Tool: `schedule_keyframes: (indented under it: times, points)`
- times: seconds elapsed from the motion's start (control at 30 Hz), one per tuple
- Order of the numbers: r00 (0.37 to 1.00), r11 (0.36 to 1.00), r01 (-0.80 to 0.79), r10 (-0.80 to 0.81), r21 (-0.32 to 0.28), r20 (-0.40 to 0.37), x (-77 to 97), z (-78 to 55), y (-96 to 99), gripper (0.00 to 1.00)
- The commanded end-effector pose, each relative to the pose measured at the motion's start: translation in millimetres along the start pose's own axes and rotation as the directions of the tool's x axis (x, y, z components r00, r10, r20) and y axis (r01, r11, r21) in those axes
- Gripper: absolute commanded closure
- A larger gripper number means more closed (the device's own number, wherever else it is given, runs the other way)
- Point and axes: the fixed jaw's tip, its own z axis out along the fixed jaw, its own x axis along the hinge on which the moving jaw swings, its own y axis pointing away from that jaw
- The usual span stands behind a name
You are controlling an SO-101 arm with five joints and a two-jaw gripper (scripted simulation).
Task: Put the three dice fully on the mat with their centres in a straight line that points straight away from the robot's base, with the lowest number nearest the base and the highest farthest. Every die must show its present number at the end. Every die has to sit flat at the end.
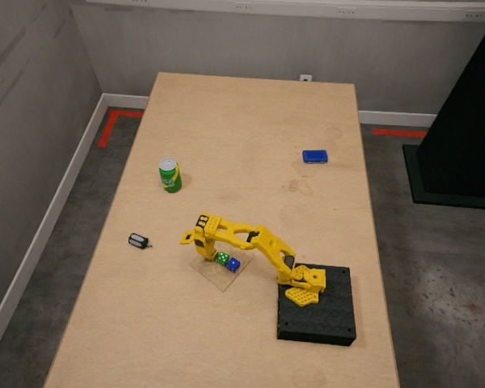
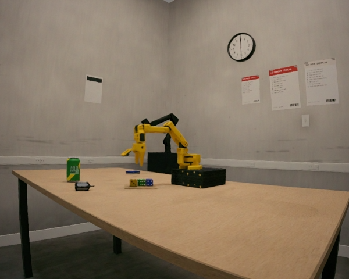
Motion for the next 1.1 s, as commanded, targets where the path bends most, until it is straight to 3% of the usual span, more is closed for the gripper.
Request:
schedule_keyframes:
  times: [0.0, 0.17, 0.23, 0.5, 1.07]
  points:
    - [0.996, 0.996, 0.088, -0.088, 0.003, 0.029, 28.2, -14.7, 11.1, 0.64]
    - [0.982, 0.983, 0.185, -0.185, 0.009, 0.022, 58.0, -16.2, 19.2, 0.64]
    - [0.982, 0.983, 0.185, -0.185, 0.009, 0.022, 58.0, -16.2, 19.2, 0.64]
    - [0.961, 0.961, 0.277, -0.277, 0.015, 0.015, 89.2, -11.2, 23.1, 0.64]
    - [0.956, 0.956, 0.292, -0.292, 0.016, 0.014, 94.4, -9.8, 23.3, 0.64]
